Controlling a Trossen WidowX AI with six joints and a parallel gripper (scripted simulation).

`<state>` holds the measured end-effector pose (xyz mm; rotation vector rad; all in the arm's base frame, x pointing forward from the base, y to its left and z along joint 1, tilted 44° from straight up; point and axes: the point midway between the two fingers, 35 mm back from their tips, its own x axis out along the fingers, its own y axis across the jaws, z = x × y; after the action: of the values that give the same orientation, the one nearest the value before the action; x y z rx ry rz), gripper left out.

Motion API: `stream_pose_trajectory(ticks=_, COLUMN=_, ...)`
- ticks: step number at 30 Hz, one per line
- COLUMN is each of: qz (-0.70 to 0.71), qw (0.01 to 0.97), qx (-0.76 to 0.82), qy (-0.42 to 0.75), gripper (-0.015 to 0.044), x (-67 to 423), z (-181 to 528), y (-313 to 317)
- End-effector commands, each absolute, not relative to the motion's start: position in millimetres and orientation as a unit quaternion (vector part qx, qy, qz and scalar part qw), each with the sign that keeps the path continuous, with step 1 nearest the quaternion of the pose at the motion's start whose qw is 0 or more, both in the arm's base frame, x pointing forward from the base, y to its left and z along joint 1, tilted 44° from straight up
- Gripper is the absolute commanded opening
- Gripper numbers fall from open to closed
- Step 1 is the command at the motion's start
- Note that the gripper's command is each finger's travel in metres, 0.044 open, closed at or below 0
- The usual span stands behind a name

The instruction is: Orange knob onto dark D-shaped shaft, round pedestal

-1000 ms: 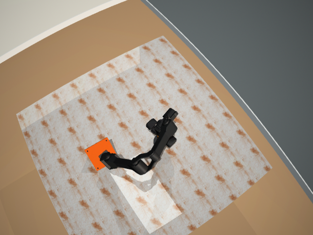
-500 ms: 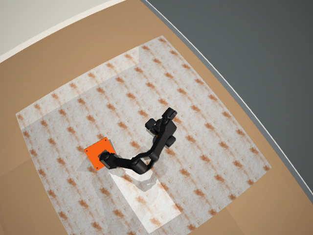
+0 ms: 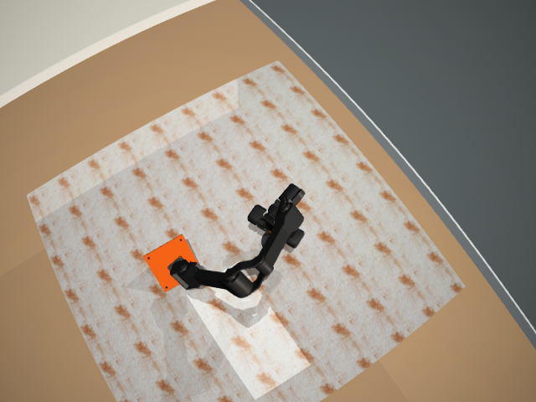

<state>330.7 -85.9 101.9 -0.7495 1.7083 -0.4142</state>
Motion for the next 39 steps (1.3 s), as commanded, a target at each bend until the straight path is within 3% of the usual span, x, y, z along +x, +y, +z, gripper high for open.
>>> stream_pose_trajectory(ticks=1, qz=-0.174, qw=0.577, qx=-0.323, qy=0.730, gripper=0.0000, x=331.6, z=101.1, y=-86.9)
stream_pose_trajectory(ticks=29, qz=-0.174, qw=0.577, qx=-0.323, qy=0.730, gripper=0.0000, x=325.7, z=103.0, y=-82.2)
stream_pose_trajectory(ticks=39, qz=-0.097, qw=0.540, qx=-0.382, qy=0.744, gripper=0.0000, x=326.8, z=103.2, y=-82.3)
